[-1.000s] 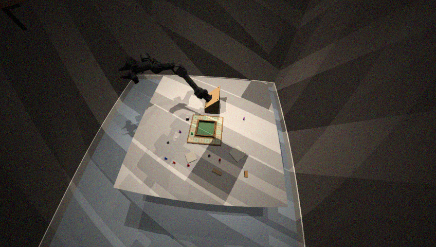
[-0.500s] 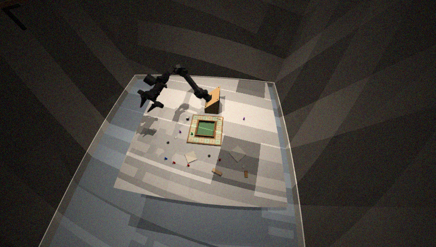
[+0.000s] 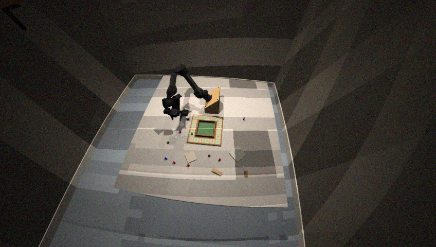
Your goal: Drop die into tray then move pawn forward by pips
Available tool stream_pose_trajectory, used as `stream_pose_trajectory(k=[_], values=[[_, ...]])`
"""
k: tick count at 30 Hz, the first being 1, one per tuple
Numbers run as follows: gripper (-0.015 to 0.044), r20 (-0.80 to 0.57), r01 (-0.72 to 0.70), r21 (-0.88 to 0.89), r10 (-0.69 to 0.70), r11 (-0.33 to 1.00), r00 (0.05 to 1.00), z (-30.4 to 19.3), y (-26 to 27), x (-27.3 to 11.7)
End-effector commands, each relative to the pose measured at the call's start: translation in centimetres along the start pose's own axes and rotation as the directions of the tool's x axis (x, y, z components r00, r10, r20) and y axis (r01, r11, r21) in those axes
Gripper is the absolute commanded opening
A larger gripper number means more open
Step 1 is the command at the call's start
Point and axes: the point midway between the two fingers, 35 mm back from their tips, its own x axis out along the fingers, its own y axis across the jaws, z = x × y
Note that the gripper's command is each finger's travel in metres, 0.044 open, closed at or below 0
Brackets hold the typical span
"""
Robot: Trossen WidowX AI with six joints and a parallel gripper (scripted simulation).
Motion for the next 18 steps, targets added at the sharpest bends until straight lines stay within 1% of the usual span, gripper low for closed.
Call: stream_pose_trajectory(k=[1, 3, 5, 14, 18], values=[[0.0275, -0.202, -0.087, -0.013, 0.083, 0.996, 0.976, -5.3, 3.9, 1.7], [0.0275, -0.299, -0.124, -0.013, 0.114, 0.992, 0.947, -8.1, 5.5, 1.9], [0.0275, -0.359, -0.145, -0.012, 0.131, 0.989, 0.924, -10.0, 6.3, 1.9], [0.0275, -0.367, -0.148, -0.012, 0.133, 0.989, 0.921, -10.4, 6.2, 1.9], [0.0275, -0.367, -0.147, -0.012, 0.132, 0.989, 0.921, -10.9, 6.3, 3.2]])
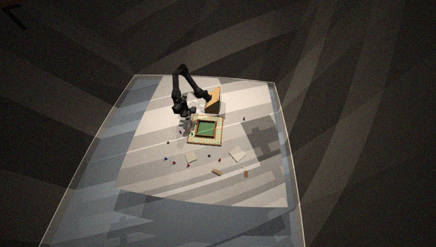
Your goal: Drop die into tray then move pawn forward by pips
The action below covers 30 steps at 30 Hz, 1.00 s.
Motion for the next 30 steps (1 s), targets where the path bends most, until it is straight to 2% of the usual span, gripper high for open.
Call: stream_pose_trajectory(k=[1, 24, 30], values=[[0.0275, -0.007, -0.005, -0.008, 0.005, 1.0, 1.0, -0.3, 0.2, 1.0], [0.0275, -0.007, -0.003, -0.008, 0.003, 1.0, 1.0, -0.3, 0.2, 4.2], [0.0118, -0.007, -0.003, -0.008, 0.003, 1.0, 1.0, -0.3, 0.2, 4.2]])
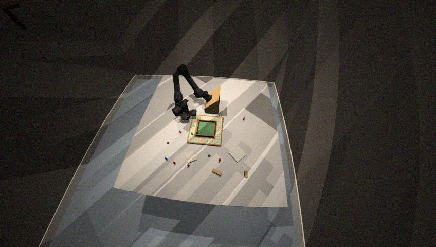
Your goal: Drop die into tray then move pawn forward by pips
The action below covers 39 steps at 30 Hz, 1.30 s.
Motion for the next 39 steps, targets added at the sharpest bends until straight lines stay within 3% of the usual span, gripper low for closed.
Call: stream_pose_trajectory(k=[1, 7, 10, 39], values=[[0.0111, -0.003, -0.006, -0.011, 0.006, 1.0, 1.0, 0.0, 0.2, 0.2], [0.0071, -0.003, -0.006, -0.011, 0.006, 1.0, 1.0, 0.0, 0.2, 0.2], [0.0, -0.002, -0.009, -0.01, 0.009, 1.0, 1.0, 0.1, 0.3, -0.1], [0.0, -0.004, -0.013, -0.012, 0.013, 1.0, 1.0, 0.5, 0.7, -12.0]])
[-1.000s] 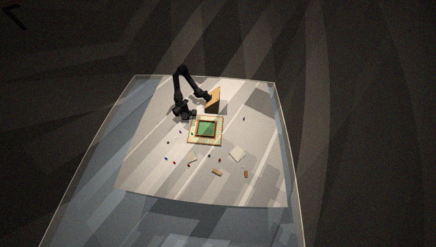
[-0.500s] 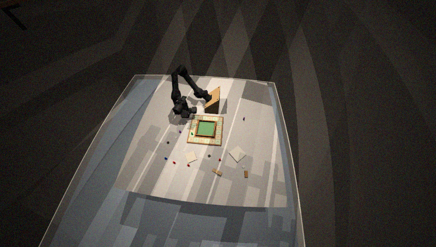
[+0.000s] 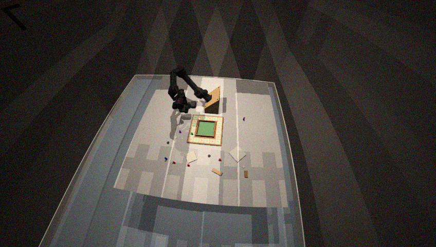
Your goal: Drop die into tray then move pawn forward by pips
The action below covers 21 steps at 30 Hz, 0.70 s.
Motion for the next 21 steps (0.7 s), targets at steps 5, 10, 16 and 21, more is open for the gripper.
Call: stream_pose_trajectory(k=[5, 10, 16, 21], values=[[0.0, -0.001, 0.012, -0.047, -0.012, 0.999, 1.0, 0.4, 0.2, -1.1], [0.0, 0.001, 0.008, -0.215, -0.008, 0.977, 1.0, 2.3, 1.6, -0.8], [0.0, 0.002, 0.004, -0.407, -0.004, 0.914, 1.0, 4.4, 3.5, -0.4], [0.0, 0.003, 0.003, -0.554, -0.002, 0.832, 1.0, 6.0, 5.3, 0.0]])
